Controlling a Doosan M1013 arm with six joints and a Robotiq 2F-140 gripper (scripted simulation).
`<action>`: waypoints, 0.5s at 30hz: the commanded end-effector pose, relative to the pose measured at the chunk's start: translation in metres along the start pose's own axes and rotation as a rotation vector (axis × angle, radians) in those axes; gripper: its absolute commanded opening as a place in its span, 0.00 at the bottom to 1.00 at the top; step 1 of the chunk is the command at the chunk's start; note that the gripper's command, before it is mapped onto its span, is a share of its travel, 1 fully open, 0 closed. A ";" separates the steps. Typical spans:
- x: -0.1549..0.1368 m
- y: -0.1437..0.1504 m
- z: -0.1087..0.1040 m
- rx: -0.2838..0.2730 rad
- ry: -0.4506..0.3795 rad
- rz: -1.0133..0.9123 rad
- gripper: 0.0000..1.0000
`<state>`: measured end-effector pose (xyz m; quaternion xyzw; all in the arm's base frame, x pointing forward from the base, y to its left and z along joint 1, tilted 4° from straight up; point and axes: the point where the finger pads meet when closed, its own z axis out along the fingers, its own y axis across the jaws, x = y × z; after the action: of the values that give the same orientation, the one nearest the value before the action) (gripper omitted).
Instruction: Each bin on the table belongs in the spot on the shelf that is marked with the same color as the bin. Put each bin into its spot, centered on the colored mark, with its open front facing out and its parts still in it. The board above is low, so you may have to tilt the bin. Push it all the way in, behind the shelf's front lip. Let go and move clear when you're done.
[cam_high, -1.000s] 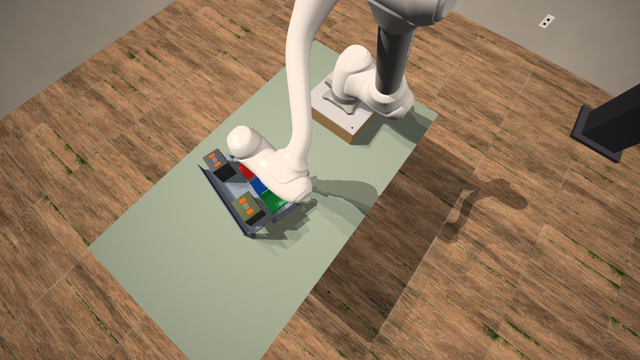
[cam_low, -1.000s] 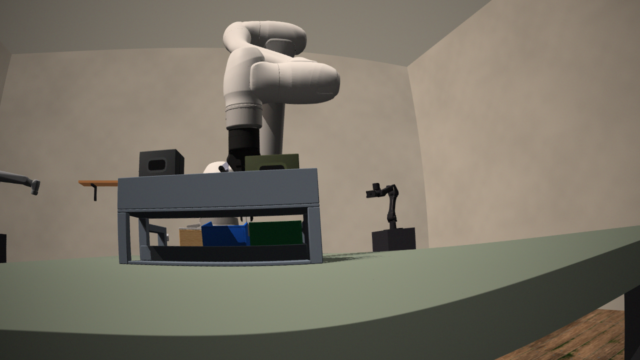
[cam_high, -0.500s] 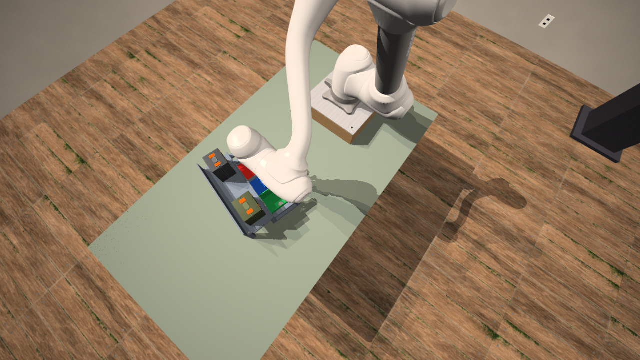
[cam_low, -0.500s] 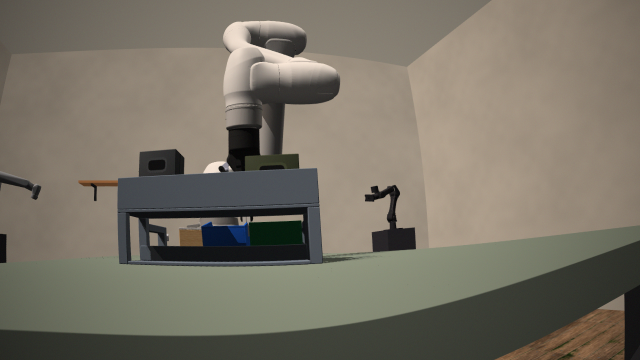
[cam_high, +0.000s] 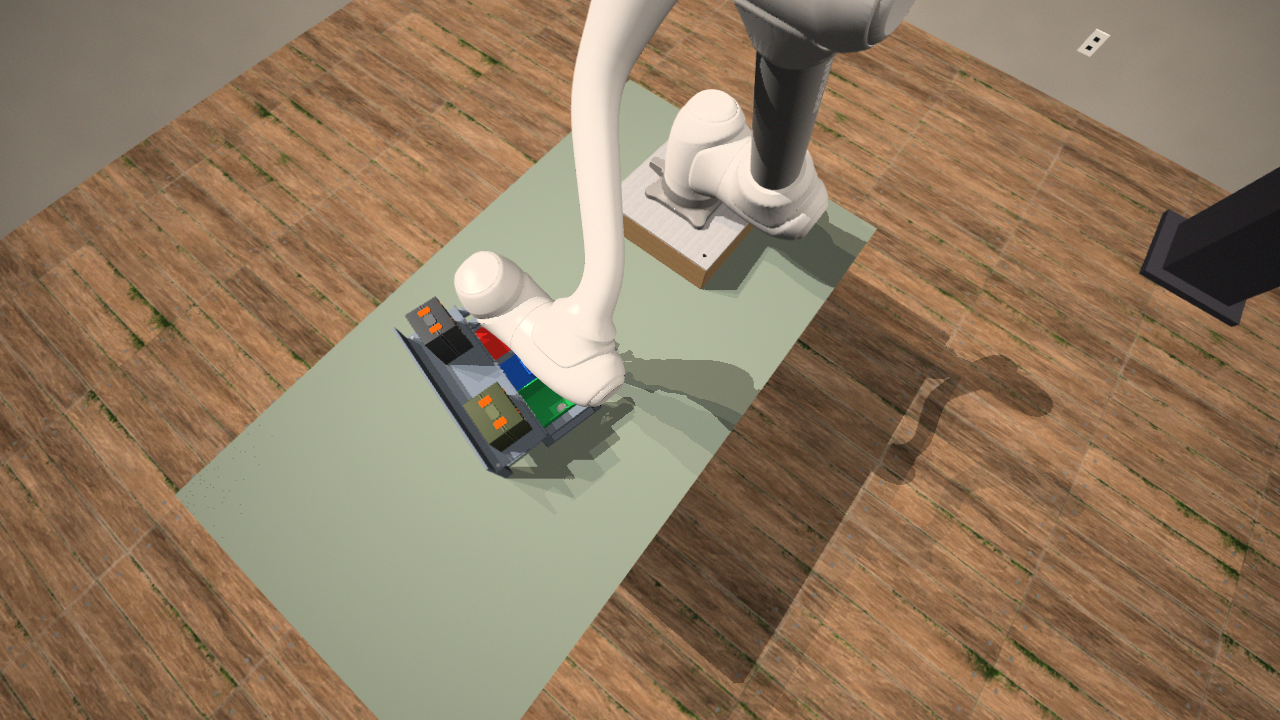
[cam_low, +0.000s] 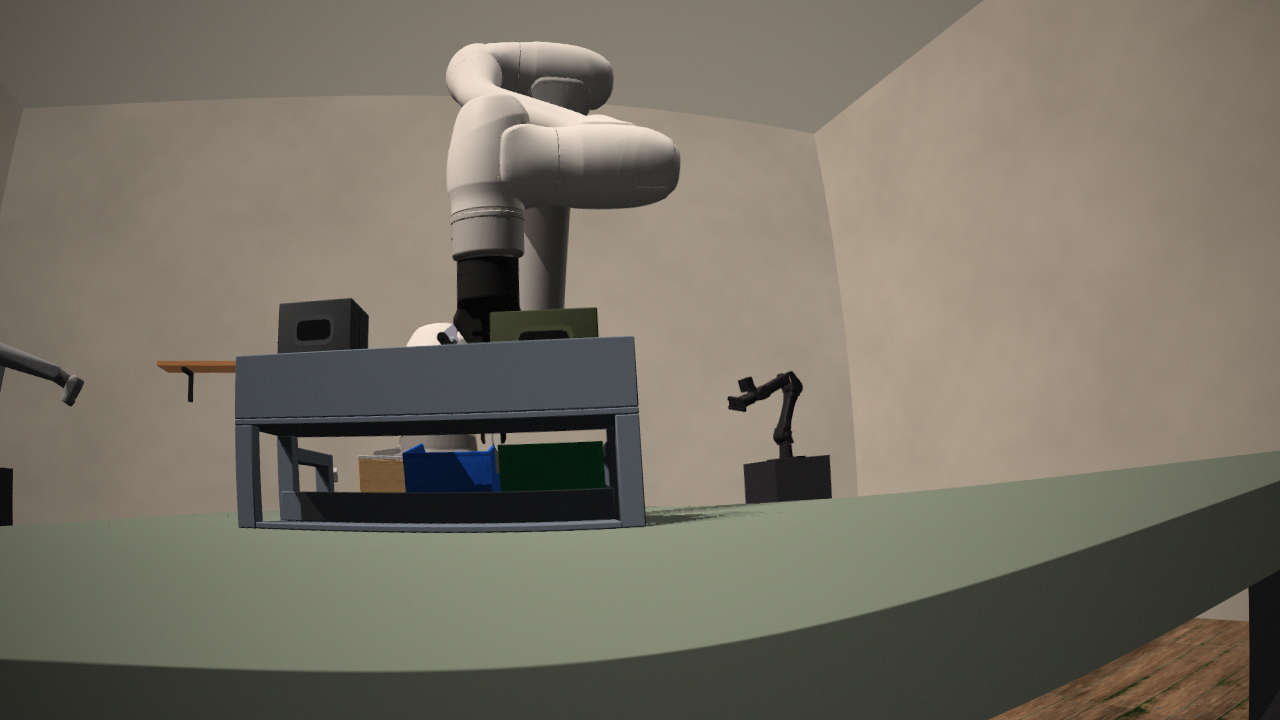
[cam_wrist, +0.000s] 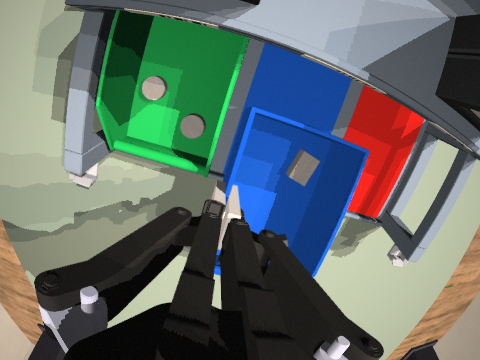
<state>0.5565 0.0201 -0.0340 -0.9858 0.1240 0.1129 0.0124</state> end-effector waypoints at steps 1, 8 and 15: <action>-0.002 0.002 0.004 -0.003 -0.003 -0.007 0.10; 0.001 0.002 0.004 -0.003 0.002 -0.007 0.10; 0.005 0.002 0.004 -0.003 0.010 -0.007 0.10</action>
<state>0.5590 0.0193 -0.0359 -0.9862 0.1234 0.1095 0.0117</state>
